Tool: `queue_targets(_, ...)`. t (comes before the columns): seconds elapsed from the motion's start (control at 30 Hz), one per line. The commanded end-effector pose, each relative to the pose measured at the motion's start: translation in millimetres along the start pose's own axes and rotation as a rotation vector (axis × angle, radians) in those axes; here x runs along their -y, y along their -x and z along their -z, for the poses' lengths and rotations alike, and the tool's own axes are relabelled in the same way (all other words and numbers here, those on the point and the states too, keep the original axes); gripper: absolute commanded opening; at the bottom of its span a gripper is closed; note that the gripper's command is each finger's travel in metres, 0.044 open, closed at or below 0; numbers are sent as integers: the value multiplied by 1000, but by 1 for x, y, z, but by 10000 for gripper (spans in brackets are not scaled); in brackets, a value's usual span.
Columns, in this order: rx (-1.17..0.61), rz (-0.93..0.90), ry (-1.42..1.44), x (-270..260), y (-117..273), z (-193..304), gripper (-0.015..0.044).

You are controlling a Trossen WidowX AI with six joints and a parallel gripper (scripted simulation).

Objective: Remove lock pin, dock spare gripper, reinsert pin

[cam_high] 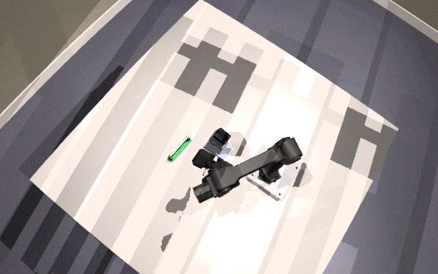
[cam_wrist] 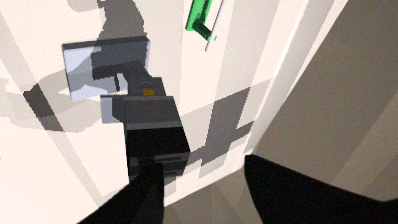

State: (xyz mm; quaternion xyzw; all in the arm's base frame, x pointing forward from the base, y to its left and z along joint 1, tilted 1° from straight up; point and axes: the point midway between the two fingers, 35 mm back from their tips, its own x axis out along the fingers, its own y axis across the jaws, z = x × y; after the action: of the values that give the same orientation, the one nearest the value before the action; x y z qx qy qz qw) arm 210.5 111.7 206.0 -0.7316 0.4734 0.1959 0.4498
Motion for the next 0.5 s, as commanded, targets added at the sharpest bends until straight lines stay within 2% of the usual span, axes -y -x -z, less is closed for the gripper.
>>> queue_targets(0.0,6,-107,-8,19,-13,-13,180)
queue_targets(0.23,96,-365,-35,76,-73,-36,180)
queue_targets(0.47,256,-525,-96,127,-162,-38,180)
